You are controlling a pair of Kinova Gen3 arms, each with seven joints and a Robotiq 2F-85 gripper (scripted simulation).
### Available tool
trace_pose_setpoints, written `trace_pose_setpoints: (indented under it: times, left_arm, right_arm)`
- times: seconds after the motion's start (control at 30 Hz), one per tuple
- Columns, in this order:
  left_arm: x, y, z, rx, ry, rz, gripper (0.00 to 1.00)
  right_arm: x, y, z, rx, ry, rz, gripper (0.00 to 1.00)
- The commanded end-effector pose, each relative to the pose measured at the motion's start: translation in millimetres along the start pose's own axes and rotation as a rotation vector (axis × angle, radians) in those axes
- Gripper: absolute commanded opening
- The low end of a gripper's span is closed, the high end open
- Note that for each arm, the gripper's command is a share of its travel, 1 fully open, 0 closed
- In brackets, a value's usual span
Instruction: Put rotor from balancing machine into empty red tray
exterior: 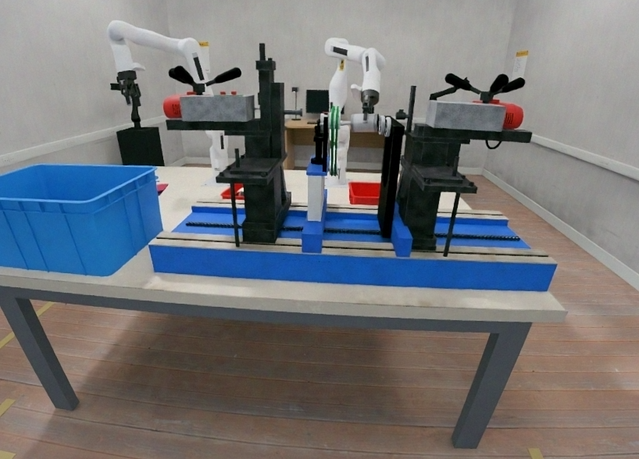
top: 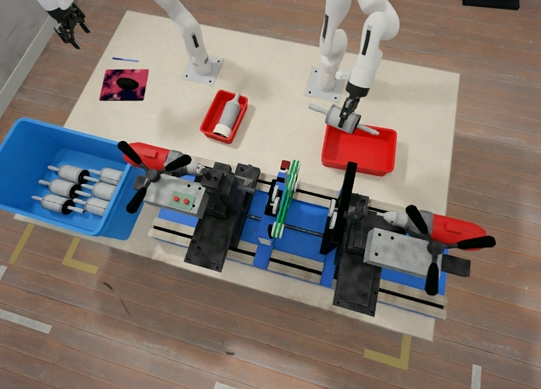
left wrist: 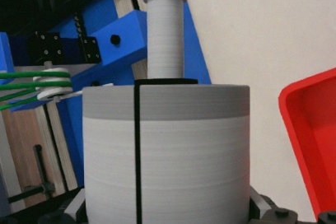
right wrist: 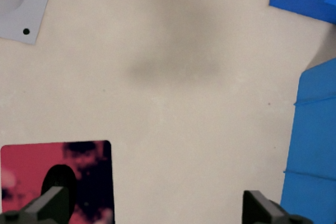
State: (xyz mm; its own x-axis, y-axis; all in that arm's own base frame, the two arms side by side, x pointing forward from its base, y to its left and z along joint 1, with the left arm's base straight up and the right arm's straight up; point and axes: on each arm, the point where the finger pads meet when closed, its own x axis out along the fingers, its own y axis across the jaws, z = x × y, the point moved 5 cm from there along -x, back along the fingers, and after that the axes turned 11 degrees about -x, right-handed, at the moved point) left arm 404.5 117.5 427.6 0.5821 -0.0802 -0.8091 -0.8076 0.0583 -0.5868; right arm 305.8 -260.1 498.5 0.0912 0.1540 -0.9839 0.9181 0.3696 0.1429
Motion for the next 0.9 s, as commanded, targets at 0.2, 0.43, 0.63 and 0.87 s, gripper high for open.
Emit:
trace_pose_setpoints:
  times: [0.2, 0.43, 0.63, 0.87]
  left_arm:
    - [9.8, 14.5, 11.0, 0.031, 0.006, 0.054, 0.099]
    - [17.6, 25.5, 18.6, 0.054, 0.011, 0.096, 0.099]
    - [24.2, 34.8, 25.0, 0.073, 0.016, 0.130, 0.099]
    - [33.4, 47.6, 33.7, 0.100, 0.023, 0.178, 0.099]
  right_arm:
    - [-0.7, 0.1, -0.2, 0.000, -0.002, 0.001, 1.000]
    - [-0.7, 0.1, -0.2, 0.000, -0.002, 0.001, 1.000]
    - [-0.7, 0.1, -0.2, 0.000, -0.002, 0.001, 1.000]
    - [-0.7, 0.1, -0.2, 0.000, -0.002, 0.001, 1.000]
